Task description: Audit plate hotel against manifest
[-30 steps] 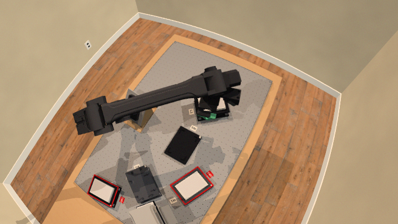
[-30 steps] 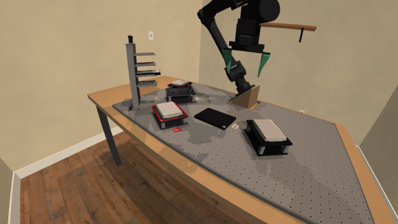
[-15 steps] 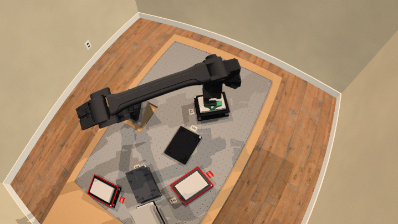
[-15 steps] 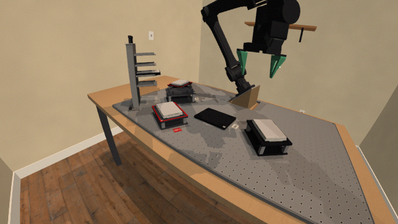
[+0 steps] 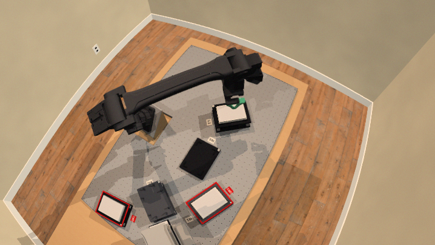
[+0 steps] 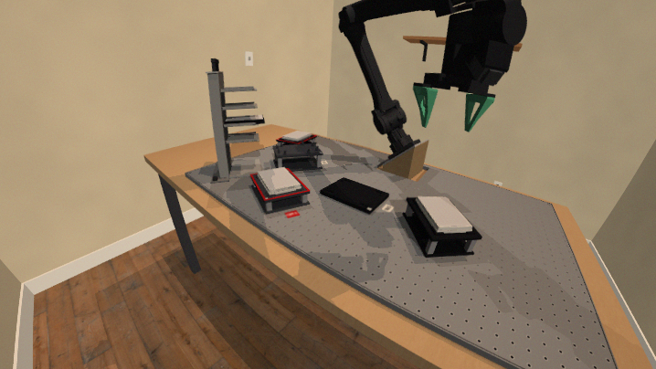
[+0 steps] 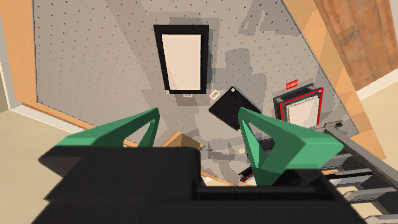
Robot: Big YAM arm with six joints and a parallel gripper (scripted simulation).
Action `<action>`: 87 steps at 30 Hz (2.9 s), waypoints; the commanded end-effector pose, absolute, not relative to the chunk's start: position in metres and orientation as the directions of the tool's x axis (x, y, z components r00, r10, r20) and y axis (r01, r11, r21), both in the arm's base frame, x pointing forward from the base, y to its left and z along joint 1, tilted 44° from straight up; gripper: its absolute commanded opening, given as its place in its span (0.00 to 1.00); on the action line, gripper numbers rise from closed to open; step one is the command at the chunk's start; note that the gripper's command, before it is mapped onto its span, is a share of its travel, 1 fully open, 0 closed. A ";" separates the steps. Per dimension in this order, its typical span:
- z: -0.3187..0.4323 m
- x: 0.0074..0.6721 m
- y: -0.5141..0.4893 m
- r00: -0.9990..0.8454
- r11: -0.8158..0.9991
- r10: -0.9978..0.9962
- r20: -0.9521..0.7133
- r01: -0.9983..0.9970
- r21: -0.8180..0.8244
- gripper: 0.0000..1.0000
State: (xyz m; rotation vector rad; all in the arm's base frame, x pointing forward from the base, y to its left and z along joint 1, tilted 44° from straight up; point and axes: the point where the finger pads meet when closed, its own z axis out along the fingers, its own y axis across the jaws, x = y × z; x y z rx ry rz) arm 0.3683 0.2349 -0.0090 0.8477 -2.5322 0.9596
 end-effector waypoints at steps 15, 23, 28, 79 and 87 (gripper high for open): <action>-0.044 0.357 0.256 -0.796 0.616 -0.400 0.454 -0.600 -0.510 1.00; -0.063 0.355 0.237 -0.783 0.605 -0.414 0.465 -0.618 -0.502 1.00; -0.075 0.354 0.226 -0.783 0.605 -0.413 0.465 -0.618 -0.502 1.00; -0.123 0.356 0.184 -0.790 0.612 -0.415 0.451 -0.609 -0.504 1.00; -0.123 0.356 0.184 -0.790 0.612 -0.415 0.451 -0.609 -0.504 1.00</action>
